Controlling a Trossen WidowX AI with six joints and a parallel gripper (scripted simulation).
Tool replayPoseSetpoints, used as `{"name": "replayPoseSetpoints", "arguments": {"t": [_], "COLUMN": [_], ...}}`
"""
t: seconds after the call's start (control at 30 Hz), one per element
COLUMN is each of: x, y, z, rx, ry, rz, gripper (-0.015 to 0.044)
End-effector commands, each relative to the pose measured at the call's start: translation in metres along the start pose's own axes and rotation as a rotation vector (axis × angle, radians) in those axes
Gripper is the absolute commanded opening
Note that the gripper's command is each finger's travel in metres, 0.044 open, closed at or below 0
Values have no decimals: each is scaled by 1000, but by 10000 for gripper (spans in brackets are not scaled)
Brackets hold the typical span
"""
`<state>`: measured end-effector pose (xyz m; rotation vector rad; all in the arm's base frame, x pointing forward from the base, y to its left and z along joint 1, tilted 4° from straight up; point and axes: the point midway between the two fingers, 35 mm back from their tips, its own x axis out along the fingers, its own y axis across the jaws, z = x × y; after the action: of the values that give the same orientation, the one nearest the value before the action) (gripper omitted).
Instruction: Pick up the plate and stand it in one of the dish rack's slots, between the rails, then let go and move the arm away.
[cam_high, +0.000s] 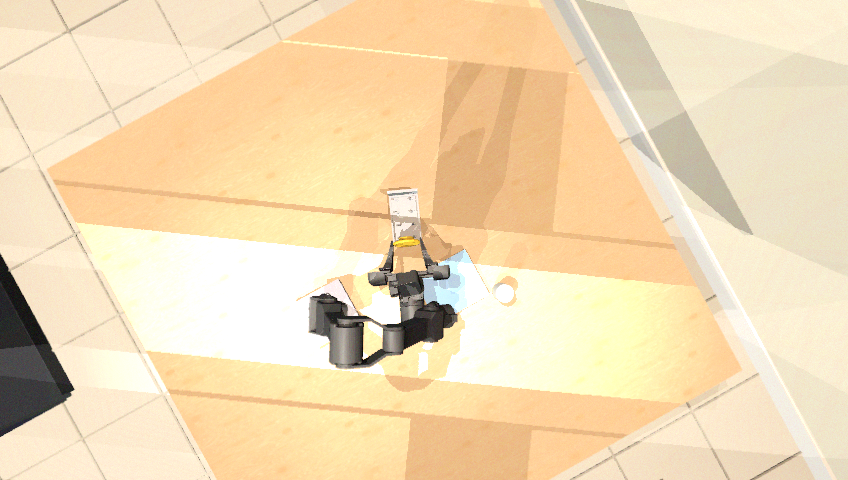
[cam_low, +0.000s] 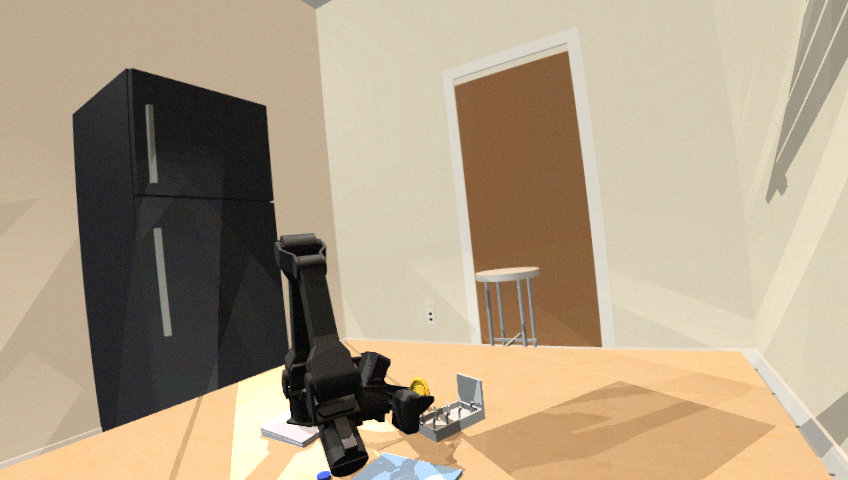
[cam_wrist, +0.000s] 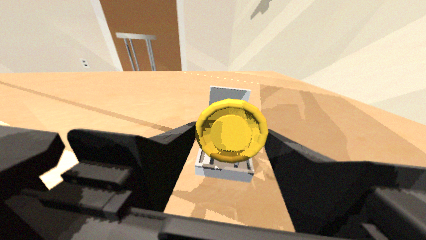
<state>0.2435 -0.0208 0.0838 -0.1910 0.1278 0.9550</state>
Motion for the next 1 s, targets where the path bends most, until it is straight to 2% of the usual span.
{"name": "replayPoseSetpoints", "arguments": {"t": [0.0,0.97], "x": [6,37], "y": [1,-2], "z": [-5,-4], "rx": [10,15], "ry": [-4,6], "rz": [1,1], "gripper": [0,0]}}
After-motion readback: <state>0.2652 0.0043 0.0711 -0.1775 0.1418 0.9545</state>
